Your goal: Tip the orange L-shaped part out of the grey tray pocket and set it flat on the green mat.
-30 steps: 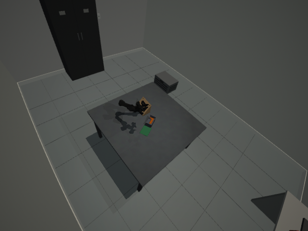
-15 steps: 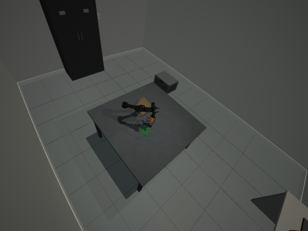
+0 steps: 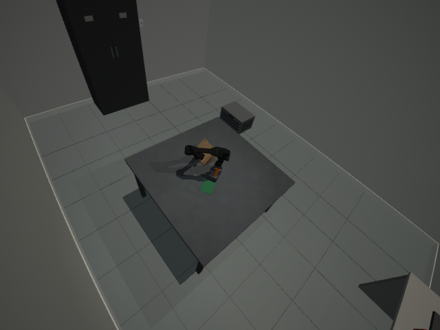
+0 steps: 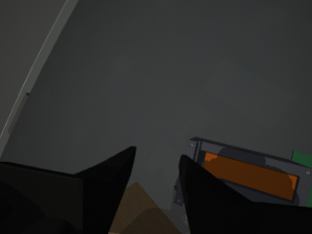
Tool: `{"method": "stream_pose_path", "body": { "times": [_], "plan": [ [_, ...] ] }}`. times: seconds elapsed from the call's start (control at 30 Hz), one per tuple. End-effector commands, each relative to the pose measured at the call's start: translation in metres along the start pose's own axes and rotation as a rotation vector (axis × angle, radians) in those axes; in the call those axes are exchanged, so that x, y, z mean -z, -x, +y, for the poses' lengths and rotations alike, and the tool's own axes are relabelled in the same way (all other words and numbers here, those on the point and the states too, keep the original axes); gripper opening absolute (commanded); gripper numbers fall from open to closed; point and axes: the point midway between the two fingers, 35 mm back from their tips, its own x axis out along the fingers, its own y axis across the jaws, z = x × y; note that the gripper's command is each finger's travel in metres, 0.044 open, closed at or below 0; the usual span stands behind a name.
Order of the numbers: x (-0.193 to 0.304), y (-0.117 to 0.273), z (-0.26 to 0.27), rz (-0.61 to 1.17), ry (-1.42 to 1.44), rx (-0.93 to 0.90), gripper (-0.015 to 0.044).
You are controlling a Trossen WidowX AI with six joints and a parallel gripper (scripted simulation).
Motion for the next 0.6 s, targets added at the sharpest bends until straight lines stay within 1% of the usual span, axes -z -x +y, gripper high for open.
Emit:
{"method": "stream_pose_path", "body": {
  "times": [0.0,0.43,0.57],
  "plan": [
    [0.027,-0.014,-0.013,0.266,0.018,0.438,0.0180],
    [0.027,-0.014,-0.013,0.266,0.018,0.438,0.0180],
    [0.030,-0.032,-0.021,0.266,0.018,0.437,0.0180]
  ]
}}
